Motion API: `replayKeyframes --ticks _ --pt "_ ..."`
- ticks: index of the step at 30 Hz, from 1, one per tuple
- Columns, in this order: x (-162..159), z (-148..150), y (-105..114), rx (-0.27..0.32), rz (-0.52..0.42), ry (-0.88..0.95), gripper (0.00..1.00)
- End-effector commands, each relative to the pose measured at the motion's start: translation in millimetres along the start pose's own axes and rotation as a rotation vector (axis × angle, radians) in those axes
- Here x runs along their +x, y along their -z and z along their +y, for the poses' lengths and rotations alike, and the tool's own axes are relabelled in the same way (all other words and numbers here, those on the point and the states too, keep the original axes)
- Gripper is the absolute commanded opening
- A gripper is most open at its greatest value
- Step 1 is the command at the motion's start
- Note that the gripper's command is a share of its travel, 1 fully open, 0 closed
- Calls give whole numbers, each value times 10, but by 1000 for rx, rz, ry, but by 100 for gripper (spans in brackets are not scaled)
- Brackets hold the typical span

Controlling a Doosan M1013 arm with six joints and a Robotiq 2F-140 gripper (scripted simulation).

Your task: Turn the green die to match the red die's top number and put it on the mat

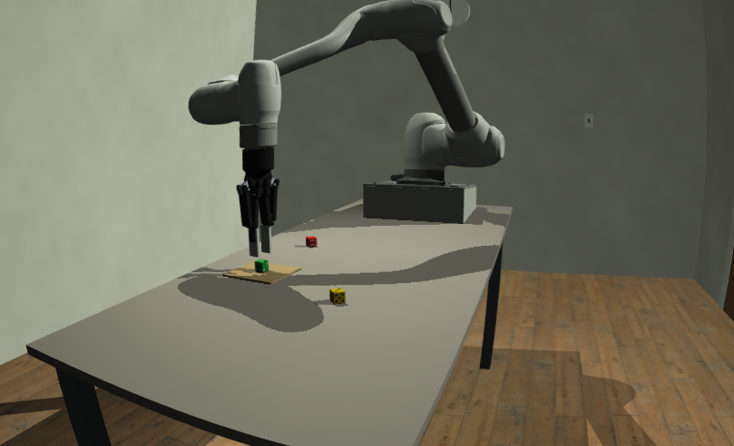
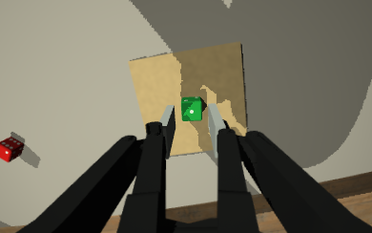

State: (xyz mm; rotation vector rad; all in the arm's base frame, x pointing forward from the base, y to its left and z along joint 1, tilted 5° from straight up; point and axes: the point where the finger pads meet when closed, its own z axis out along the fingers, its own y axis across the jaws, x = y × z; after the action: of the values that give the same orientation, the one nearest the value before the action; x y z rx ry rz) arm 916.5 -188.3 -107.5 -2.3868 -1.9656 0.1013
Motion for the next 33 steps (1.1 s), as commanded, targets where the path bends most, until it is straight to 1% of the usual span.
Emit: replayKeyframes --ticks 1,7,10,19,22,27,29,31,33 --pt "0 1 91 0 0 0 32" --pt "0 0 305 0 0 0 32" --pt "0 0 378 0 0 0 32" --pt "1 -1 408 1 -5 0 32" --pt "8 -15 391 6 -56 0 32" --pt "31 -13 390 6 -212 0 32" --pt "31 -13 390 6 -212 0 32" --pt "39 -2 402 1 -253 0 32" --pt "77 0 401 0 -262 0 32"
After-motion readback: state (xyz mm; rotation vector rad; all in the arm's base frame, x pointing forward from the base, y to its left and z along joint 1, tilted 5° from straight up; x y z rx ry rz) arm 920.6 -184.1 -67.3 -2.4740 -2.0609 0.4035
